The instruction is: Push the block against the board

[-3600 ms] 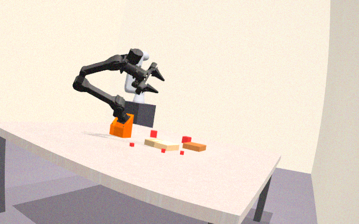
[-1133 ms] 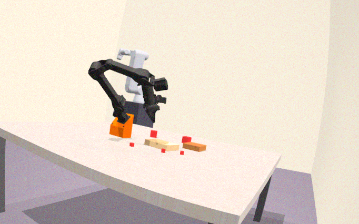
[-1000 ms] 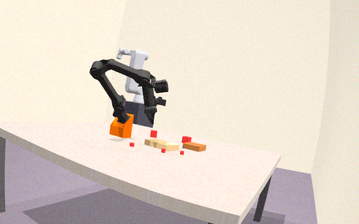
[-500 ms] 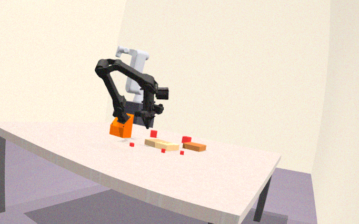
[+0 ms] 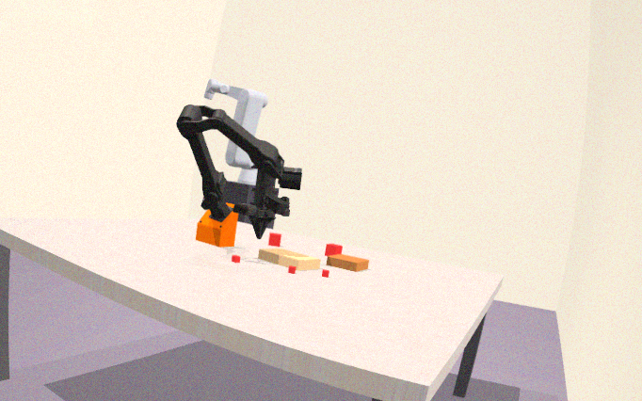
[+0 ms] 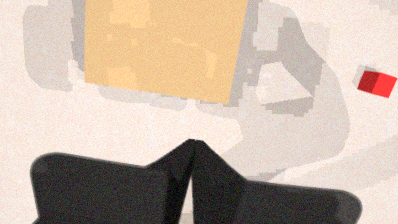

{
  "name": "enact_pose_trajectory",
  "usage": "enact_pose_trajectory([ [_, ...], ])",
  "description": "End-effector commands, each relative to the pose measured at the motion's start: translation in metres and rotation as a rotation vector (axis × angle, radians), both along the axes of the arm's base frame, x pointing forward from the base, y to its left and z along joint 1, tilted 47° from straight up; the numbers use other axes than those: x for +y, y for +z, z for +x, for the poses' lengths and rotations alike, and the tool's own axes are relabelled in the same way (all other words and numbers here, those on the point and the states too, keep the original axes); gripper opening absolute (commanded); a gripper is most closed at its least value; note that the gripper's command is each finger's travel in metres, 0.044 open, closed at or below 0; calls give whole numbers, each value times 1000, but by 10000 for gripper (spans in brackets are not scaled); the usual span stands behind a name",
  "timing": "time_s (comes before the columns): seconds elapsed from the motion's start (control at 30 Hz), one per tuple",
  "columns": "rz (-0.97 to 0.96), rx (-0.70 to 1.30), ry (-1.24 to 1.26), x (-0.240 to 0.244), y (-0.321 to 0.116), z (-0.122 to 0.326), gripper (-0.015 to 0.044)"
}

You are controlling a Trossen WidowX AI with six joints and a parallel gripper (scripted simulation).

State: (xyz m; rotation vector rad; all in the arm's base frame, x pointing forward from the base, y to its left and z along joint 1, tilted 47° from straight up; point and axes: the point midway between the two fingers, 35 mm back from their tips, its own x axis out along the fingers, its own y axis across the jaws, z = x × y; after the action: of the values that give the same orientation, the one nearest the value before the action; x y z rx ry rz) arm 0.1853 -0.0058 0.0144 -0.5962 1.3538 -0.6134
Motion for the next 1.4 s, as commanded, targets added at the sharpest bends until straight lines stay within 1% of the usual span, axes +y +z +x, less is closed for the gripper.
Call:
enact_pose_trajectory([
  [0.0,-14,11,-10,-24,-20,0,0],
  [0.1,-19,10,-11,-36,-29,-1,0],
  [1.37,-18,9,-11,-33,-26,28,0],
])
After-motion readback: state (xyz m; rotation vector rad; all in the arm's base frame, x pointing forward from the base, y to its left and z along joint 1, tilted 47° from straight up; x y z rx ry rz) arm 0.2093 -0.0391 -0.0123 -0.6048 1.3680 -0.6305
